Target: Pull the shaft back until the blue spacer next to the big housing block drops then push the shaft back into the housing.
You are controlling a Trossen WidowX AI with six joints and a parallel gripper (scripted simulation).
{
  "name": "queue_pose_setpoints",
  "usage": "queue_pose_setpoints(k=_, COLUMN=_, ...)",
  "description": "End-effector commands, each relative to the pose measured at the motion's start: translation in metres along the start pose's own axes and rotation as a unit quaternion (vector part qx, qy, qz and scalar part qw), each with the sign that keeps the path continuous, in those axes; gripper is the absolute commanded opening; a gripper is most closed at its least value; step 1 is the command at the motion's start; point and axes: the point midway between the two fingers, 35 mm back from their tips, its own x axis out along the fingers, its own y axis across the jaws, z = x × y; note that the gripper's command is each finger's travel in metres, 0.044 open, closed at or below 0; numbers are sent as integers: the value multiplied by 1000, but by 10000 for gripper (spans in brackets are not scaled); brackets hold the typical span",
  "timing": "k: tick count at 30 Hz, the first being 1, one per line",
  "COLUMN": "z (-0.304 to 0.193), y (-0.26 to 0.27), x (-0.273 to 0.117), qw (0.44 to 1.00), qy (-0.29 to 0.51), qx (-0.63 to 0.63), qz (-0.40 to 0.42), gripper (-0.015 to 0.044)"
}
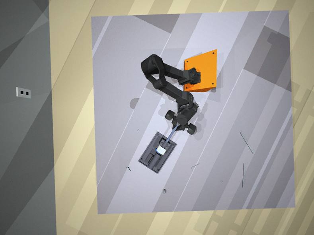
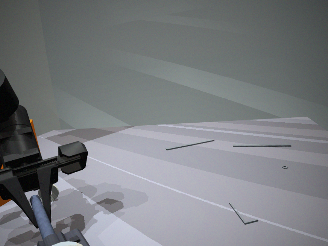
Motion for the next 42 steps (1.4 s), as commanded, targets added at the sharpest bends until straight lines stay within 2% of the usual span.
queue_pose_setpoints(k=1, z=1, y=0, x=0, qw=1000, qy=-1, qx=2, qz=1, gripper=0)
queue_pose_setpoints(k=42, z=-6, y=0, x=6, qw=1000, qy=-1, qx=2, qz=1, gripper=0)
